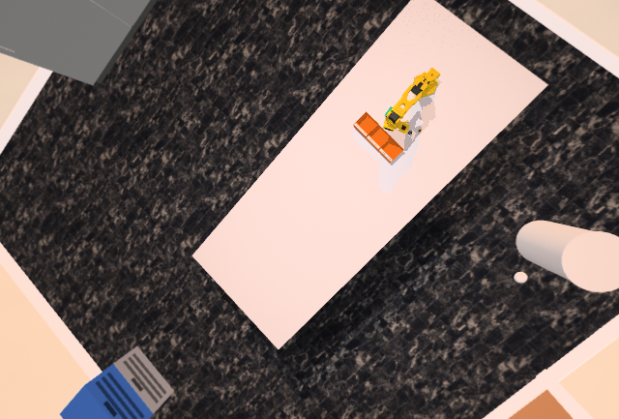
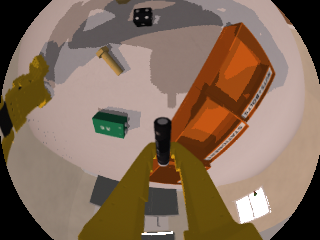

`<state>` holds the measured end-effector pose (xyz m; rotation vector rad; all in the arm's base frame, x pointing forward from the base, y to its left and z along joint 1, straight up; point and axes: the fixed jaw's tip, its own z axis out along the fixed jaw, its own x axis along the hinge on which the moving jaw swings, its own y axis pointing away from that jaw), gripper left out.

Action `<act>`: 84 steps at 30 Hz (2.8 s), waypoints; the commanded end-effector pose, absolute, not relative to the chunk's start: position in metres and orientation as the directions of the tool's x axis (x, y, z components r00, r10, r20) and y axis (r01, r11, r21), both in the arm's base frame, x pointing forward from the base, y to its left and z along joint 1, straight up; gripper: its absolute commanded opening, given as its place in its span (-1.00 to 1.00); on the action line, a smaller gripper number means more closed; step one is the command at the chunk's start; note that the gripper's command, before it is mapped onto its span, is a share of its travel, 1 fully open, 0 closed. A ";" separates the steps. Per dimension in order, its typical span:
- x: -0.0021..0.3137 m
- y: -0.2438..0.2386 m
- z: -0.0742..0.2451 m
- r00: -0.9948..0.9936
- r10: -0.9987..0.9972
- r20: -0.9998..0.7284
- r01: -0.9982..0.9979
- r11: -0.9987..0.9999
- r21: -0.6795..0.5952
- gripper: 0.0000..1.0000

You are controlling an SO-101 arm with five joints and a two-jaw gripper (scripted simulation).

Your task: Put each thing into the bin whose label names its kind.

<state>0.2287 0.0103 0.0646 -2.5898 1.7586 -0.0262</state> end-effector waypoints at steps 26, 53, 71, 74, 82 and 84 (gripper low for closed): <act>0.248 -0.019 0.088 0.612 -0.783 0.108 -0.774 -0.622 -0.121 -1.00; 0.260 -0.039 0.090 0.749 -0.640 0.172 -0.631 -0.768 -0.111 -1.00; 0.267 -0.053 0.090 0.823 -0.527 0.213 -0.521 -0.849 -0.088 -1.00; 0.267 -0.054 0.090 0.828 -0.518 0.216 -0.512 -0.854 -0.086 -1.00; 0.274 -0.064 0.090 0.869 -0.425 0.252 -0.424 -0.904 -0.063 -1.00; 0.274 -0.064 0.090 0.869 -0.425 0.252 -0.424 -0.904 -0.063 -1.00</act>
